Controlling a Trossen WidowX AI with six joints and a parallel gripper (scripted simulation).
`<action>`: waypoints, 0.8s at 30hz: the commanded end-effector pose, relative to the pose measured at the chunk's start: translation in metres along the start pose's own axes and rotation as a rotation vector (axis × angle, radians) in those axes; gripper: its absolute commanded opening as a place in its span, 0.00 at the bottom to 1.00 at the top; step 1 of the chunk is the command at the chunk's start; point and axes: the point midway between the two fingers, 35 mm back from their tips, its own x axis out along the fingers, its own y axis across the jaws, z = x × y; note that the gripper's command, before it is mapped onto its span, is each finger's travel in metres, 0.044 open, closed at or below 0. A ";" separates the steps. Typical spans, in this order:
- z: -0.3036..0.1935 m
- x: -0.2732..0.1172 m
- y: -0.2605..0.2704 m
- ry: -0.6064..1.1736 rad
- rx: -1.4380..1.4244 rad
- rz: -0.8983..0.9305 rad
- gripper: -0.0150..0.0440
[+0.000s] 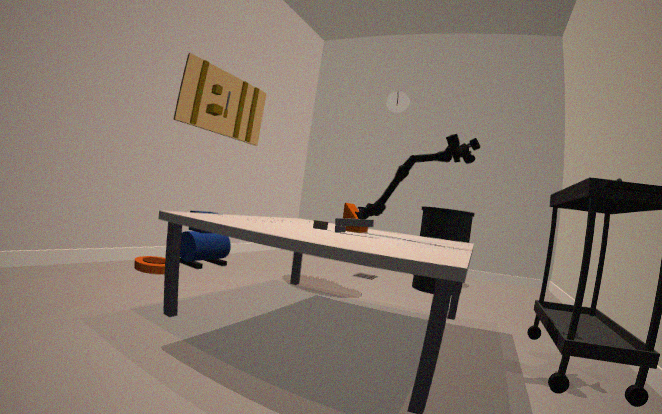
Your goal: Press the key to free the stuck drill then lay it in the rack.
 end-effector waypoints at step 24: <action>0.173 -0.058 0.016 -0.569 -0.444 -0.032 0.25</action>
